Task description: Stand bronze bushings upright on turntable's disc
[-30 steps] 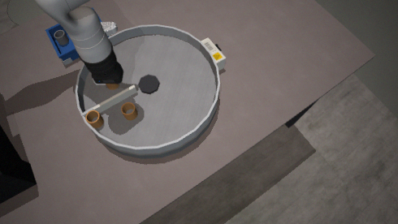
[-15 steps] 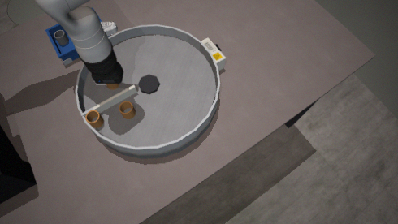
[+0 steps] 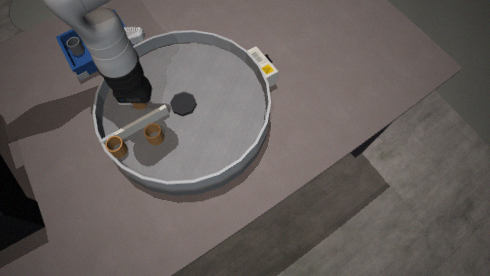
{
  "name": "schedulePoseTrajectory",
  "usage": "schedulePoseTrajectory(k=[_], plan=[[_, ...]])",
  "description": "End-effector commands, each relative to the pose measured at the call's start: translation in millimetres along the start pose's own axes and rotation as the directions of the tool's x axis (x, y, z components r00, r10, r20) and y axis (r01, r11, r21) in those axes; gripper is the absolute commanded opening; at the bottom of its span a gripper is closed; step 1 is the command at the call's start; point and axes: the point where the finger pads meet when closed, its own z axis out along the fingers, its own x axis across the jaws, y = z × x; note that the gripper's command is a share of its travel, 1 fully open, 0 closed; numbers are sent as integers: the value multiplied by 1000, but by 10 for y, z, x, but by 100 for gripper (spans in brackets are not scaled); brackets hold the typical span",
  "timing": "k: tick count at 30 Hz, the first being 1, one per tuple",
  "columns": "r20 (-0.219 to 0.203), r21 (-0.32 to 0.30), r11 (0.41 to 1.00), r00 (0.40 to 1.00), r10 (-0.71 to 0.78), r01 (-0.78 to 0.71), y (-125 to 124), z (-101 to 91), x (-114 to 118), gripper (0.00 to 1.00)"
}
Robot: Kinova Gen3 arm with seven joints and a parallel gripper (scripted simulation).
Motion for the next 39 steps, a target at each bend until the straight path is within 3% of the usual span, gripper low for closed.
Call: schedulePoseTrajectory(k=[1,19,30,39], plan=[[-4,1,1000,1000,-6,6,7,-15,17,38],[-5,1,1000,1000,-7,7,5,-23,20,38],[-9,0,1000,1000,-12,12,-13,-436,37,38],[-4,1,1000,1000,-7,7,3,-478,18,38]])
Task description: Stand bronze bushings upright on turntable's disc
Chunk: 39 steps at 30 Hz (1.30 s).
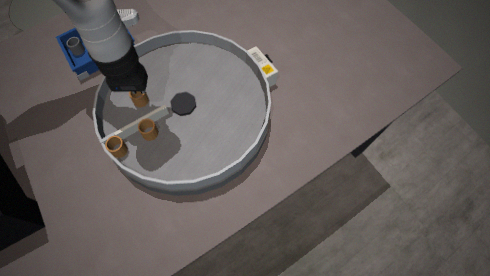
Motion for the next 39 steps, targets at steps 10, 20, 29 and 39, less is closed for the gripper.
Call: schedulePoseTrajectory(k=[10,20,29,39], plan=[[-1,-2,1000,1000,6,-6,15,-39,4,38],[-1,-2,1000,1000,6,-6,15,-39,4,38],[-1,-2,1000,1000,6,-6,15,-39,4,38],[-5,-3,1000,1000,0,0,-3,-280,22,100]])
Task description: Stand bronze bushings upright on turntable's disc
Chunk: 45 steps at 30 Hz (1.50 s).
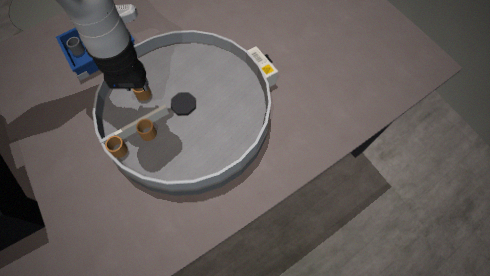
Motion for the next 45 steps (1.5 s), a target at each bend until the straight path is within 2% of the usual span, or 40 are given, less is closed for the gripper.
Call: schedulePoseTrajectory(k=[1,3,5,10,13,45], plan=[[-10,-4,1000,1000,1,-1,3,-254,32,100],[-10,-4,1000,1000,1,-1,1,-421,30,100],[-10,-4,1000,1000,1,-1,1,-421,30,100],[-9,-4,1000,1000,1,-1,-2,-773,26,100],[-9,-4,1000,1000,1,-1,-2,-855,25,100],[-4,-2,1000,1000,7,-7,16,-839,10,100]])
